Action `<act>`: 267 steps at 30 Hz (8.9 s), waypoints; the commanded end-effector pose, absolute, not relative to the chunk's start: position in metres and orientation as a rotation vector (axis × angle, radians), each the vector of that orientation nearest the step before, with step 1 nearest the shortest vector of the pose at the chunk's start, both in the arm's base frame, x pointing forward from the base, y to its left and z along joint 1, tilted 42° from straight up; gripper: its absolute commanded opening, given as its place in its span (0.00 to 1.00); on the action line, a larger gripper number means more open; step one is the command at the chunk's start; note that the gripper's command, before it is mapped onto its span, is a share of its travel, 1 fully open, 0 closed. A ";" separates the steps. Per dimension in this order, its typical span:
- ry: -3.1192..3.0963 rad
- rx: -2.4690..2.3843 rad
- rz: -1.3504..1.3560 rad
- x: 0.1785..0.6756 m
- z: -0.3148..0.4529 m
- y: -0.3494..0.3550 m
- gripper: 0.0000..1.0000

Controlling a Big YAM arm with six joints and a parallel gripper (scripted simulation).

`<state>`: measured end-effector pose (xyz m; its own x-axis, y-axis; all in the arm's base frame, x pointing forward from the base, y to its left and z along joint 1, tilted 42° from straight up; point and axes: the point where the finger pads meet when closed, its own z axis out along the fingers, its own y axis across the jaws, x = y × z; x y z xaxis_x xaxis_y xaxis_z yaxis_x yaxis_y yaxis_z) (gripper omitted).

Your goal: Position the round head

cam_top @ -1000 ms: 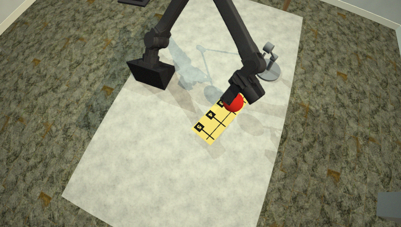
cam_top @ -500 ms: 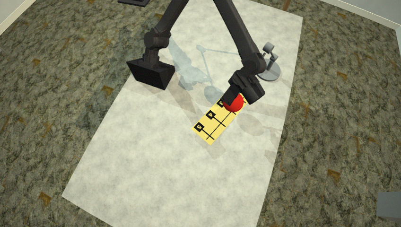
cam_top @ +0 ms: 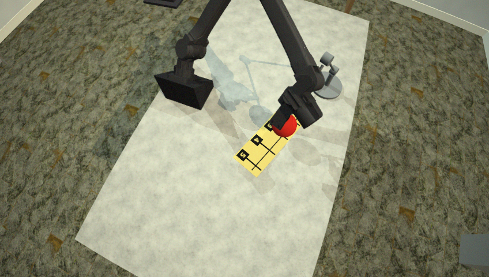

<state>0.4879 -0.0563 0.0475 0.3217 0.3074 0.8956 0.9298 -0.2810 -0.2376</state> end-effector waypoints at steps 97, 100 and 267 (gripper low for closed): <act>-1.113 -1.797 -0.964 0.472 0.002 -0.111 0.00; -1.113 -1.797 -0.964 0.472 0.002 -0.111 0.00; -1.094 -1.749 -0.915 0.438 0.016 -0.182 1.00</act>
<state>0.4332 -0.1572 0.0030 0.3749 0.2991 0.8775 0.9189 -0.2451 -0.3090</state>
